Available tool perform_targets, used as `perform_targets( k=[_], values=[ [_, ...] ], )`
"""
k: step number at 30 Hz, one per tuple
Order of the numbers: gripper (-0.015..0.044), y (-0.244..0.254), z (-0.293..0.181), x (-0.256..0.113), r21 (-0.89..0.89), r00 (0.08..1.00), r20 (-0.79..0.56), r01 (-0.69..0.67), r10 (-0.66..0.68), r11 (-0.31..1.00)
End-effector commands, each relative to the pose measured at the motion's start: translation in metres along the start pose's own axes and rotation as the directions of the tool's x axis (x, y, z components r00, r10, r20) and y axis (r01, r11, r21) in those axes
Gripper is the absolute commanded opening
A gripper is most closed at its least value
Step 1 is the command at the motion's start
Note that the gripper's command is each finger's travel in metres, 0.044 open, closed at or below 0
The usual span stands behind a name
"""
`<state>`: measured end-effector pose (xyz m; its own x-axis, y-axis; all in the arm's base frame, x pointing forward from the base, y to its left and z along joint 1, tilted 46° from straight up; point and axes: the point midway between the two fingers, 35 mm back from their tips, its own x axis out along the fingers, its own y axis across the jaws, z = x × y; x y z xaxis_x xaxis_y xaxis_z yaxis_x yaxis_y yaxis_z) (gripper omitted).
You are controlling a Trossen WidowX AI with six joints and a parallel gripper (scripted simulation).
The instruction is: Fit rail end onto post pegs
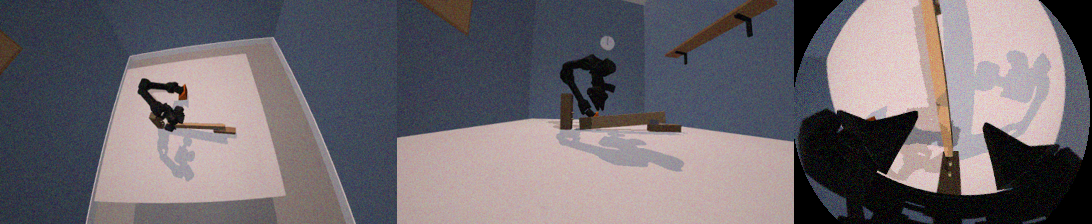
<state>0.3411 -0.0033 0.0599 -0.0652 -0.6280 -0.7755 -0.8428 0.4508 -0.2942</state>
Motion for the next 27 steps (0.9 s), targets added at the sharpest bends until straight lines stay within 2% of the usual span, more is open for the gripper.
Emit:
perform_targets(
  k=[1,14,27],
  values=[
    [0.0440,0.012,-0.010,0.008,-0.265,0.993,-0.117,-0.007,-0.025,0.964],
    [0.0440,0.011,-0.010,0.009,-0.265,0.993,-0.117,-0.007,-0.025,0.964],
    [0.0440,0.009,-0.011,0.029,-0.265,0.993,-0.115,-0.007,-0.024,0.964]
  ],
)
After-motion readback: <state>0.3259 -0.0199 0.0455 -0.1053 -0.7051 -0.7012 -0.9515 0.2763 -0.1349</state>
